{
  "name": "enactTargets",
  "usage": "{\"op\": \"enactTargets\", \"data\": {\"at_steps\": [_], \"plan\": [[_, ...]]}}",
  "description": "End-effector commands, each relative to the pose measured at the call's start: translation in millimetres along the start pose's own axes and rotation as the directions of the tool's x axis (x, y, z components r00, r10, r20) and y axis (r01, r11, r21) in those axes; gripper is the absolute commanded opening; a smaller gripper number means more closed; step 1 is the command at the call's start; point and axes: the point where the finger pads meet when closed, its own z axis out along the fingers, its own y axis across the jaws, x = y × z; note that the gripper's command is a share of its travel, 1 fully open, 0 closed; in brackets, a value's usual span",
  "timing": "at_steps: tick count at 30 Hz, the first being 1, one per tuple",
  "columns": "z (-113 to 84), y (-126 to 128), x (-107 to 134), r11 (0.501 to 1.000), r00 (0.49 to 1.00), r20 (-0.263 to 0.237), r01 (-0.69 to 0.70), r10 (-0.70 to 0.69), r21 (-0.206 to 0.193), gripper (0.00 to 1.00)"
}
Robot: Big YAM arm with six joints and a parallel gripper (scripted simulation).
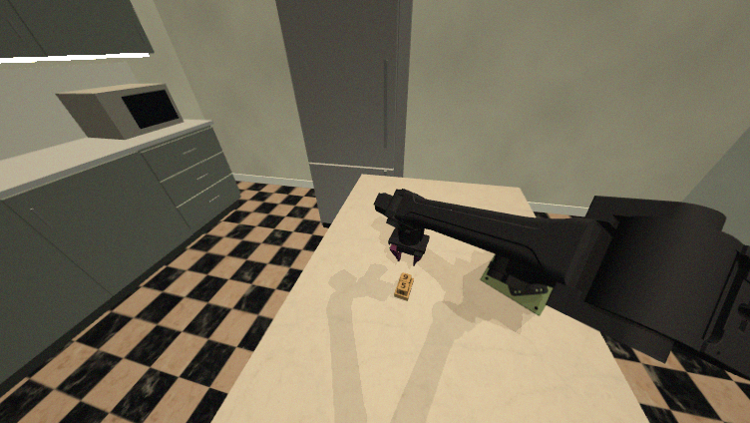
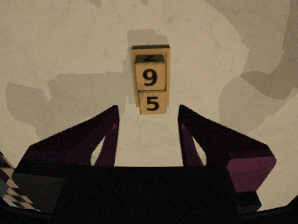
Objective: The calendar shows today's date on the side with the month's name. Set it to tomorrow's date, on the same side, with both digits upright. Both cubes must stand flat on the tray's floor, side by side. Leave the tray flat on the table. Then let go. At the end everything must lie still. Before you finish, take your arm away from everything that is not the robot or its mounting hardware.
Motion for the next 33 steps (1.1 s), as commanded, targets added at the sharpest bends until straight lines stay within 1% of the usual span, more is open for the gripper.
{"op": "enactTargets", "data": {"at_steps": [1,3,4,5,6,26,27,30,33], "plan": [[-18.8,17,5,0.997,0.998,0.013,0.066,-0.065,-0.037,0.47],[-18.8,17,5,0.997,0.998,0.013,0.066,-0.065,-0.037,0.47],[-8.4,6,6,0.998,0.998,-0.001,0.059,-0.059,-0.004,0.47],[-8.6,6,6,0.998,0.998,-0.001,0.059,-0.059,-0.004,0.47],[-8.6,6,6,0.998,0.998,-0.001,0.059,-0.059,-0.004,1.0],[-8.7,7,5,0.998,0.998,0.0,0.061,-0.061,-0.007,1.0],[-9.9,7,5,0.998,0.998,0.001,0.059,-0.059,-0.008,1.0],[-22.0,17,5,0.997,0.998,0.013,0.066,-0.066,-0.038,1.0],[-29.0,17,5,0.997,0.998,0.014,0.067,-0.066,-0.038,1.0]]}}
